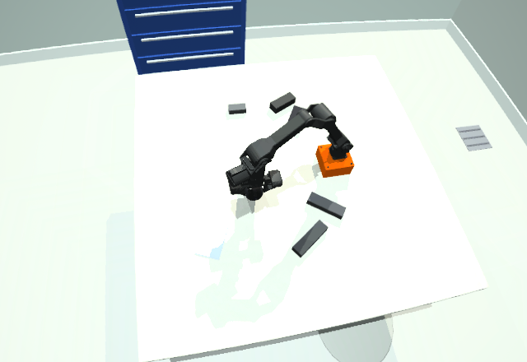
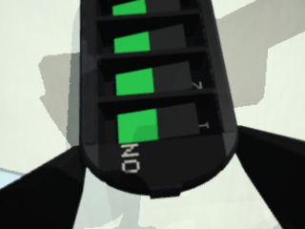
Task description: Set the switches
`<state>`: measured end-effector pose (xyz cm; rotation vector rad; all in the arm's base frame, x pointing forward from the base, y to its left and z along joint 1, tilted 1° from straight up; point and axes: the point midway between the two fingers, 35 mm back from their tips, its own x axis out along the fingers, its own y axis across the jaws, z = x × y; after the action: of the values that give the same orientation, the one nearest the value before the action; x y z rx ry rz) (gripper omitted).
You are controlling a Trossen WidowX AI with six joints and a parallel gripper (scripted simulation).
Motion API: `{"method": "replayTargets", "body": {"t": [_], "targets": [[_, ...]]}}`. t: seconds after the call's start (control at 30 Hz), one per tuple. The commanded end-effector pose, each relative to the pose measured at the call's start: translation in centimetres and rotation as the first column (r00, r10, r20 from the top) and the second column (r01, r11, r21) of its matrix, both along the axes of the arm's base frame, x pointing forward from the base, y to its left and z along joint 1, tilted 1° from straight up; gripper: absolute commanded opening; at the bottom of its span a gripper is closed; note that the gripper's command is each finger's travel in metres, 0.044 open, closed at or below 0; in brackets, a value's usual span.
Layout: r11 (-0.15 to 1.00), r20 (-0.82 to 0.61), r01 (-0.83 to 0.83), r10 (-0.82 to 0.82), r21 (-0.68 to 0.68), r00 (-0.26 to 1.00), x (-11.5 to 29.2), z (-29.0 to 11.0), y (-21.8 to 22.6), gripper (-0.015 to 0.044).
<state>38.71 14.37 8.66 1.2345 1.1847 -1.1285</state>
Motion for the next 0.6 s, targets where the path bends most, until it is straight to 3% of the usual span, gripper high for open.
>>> {"method": "replayTargets", "body": {"t": [0.0,0.57], "targets": [[1.000,-0.008,0.017,-0.017,-0.013,1.000,0.10,-0.60,-0.42,0.0338],[1.000,-0.008,0.017,-0.017,-0.012,1.000,0.14,-1.50,0.52,0.0338]]}}
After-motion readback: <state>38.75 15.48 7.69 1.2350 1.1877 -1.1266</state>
